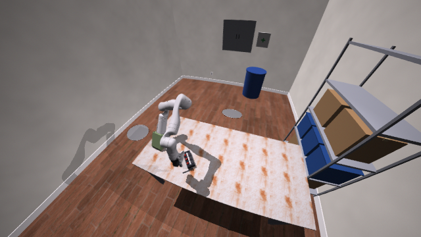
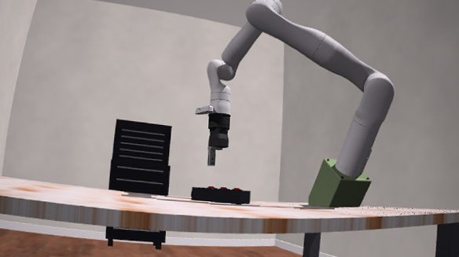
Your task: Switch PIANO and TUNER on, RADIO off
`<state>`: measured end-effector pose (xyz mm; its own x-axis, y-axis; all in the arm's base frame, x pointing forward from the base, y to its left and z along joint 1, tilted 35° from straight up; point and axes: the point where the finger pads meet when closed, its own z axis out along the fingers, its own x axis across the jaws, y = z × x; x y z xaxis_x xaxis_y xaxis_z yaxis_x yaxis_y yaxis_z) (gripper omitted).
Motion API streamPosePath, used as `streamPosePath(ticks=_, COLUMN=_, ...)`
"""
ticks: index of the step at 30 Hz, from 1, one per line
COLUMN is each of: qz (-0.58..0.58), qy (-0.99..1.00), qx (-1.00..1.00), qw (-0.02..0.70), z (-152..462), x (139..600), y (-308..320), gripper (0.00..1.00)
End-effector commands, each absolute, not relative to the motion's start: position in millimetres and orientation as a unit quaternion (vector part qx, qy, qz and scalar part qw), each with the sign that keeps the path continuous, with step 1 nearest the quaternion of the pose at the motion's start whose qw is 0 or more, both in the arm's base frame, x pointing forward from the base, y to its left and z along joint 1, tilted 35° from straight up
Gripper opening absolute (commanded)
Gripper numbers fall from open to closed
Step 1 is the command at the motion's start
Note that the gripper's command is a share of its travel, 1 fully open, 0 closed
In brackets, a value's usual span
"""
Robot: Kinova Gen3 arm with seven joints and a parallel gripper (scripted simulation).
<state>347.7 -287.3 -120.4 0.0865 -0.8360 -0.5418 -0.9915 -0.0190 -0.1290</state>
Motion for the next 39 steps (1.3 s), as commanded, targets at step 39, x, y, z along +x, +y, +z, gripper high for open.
streamPosePath(ticks=39, qz=0.165, qy=0.427, qx=-0.882, qw=0.111, z=-97, x=287, y=-224, gripper=0.0)
